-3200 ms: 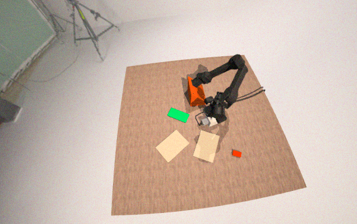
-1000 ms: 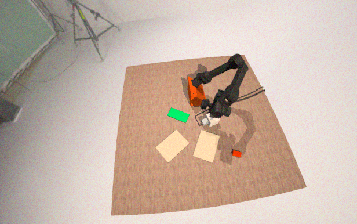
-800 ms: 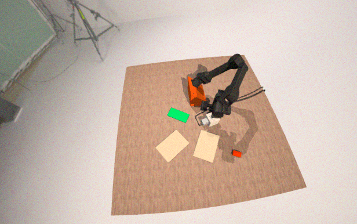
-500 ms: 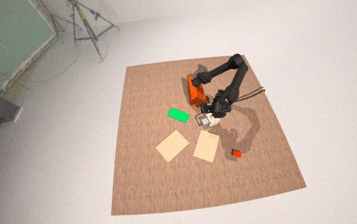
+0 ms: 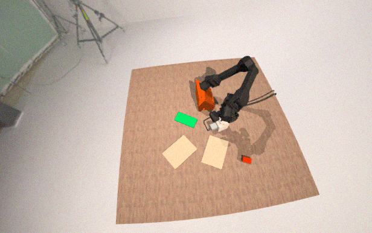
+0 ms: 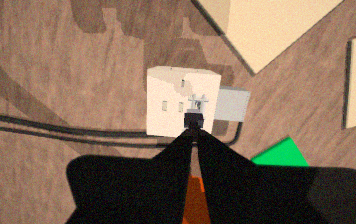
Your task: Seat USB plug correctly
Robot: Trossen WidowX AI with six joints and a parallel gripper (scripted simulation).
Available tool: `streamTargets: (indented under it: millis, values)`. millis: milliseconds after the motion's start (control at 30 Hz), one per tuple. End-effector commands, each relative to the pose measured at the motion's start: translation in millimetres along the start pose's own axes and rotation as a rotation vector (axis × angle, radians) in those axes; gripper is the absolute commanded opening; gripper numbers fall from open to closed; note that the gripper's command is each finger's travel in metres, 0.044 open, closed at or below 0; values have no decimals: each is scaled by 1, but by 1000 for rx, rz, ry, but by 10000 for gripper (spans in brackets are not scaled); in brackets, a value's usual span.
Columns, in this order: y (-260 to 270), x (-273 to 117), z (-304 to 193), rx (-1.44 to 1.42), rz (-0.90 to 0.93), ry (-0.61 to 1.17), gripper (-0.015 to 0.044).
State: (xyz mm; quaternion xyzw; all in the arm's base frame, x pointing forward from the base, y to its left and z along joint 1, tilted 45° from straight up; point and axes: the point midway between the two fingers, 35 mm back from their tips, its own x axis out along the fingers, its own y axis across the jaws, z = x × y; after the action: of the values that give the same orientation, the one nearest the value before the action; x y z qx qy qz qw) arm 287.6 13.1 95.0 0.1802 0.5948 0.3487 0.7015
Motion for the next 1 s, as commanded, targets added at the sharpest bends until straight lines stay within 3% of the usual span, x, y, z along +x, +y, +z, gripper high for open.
streamTargets:
  millis: [0,967]
  values:
    - [0,0,0,-102,-1,0,0]
    - [0,0,0,-861,0,0,0]
